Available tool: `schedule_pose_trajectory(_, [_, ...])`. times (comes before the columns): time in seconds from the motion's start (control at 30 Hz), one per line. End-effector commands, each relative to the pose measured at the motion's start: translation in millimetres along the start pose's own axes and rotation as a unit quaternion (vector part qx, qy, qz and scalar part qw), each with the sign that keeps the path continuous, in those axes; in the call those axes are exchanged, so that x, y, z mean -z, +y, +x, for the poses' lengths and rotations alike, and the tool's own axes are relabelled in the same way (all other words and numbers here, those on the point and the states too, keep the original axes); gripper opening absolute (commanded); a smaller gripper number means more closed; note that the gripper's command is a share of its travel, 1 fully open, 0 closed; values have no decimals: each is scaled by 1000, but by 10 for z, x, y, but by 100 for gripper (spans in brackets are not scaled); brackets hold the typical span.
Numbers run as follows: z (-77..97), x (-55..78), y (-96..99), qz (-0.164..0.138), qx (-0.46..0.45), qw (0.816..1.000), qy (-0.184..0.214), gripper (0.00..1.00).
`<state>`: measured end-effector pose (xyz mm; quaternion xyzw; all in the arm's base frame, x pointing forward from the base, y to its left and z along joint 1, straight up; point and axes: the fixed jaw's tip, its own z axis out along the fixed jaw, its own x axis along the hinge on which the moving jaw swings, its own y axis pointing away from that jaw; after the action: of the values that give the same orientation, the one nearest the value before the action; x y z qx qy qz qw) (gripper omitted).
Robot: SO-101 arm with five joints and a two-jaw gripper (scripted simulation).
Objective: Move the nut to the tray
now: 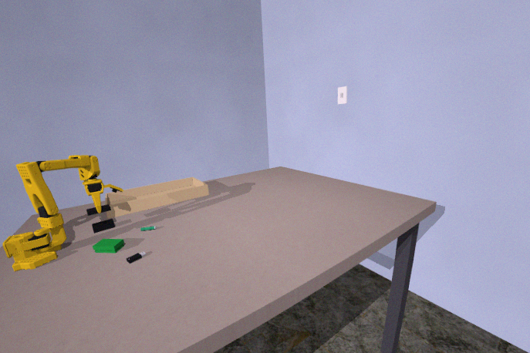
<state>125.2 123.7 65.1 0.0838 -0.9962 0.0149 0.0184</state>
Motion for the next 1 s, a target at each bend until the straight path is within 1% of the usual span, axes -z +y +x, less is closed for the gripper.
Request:
schedule_pose_trajectory(0.0, [-70, 55, 15, -14, -20, 1000, -19, 21])
schedule_pose_trajectory(0.97, [-76, 56, 12, -14, -27, 999, -19, 21])
